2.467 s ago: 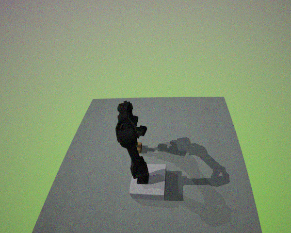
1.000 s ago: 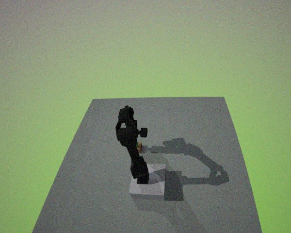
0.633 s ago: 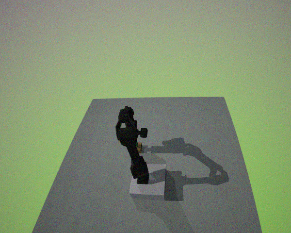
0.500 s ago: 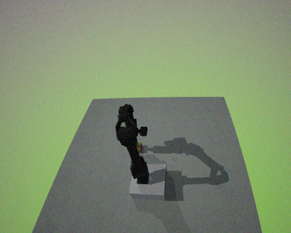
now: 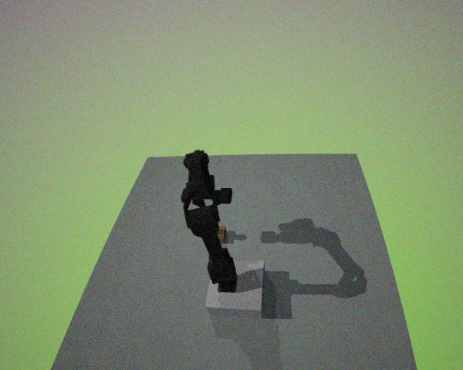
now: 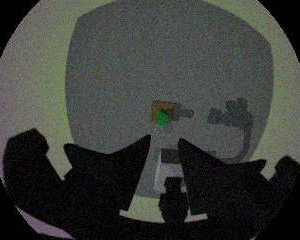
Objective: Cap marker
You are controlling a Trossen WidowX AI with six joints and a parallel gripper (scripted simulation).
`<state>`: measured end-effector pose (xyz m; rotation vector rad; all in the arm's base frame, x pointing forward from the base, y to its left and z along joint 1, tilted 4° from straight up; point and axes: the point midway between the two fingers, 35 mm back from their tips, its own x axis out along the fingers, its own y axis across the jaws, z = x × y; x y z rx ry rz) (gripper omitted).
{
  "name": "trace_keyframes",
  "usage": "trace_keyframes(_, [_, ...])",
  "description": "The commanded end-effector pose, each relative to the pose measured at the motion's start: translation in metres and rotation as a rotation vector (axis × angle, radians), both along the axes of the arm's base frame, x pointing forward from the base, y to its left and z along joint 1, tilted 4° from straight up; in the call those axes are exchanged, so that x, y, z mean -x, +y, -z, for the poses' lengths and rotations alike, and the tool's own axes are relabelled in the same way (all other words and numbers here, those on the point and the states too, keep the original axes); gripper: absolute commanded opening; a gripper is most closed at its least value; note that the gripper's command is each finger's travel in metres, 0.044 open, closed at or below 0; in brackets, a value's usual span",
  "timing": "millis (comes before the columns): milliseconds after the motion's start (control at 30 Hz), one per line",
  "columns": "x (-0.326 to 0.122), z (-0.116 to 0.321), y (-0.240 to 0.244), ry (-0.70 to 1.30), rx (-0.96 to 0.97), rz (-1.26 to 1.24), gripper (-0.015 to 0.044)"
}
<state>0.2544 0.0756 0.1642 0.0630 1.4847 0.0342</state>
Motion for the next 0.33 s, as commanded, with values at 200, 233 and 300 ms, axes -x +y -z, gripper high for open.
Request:
trace_keyframes(200, [-0.0001,-0.0015,0.0001,-0.003,-0.001,-0.003,0.042])
trace_keyframes(233, [-0.0001,-0.0015,0.0001,-0.003,-0.001,-0.003,0.044])
trace_keyframes(300, [-0.0001,-0.0015,0.0001,-0.003,-0.001,-0.003,0.044])
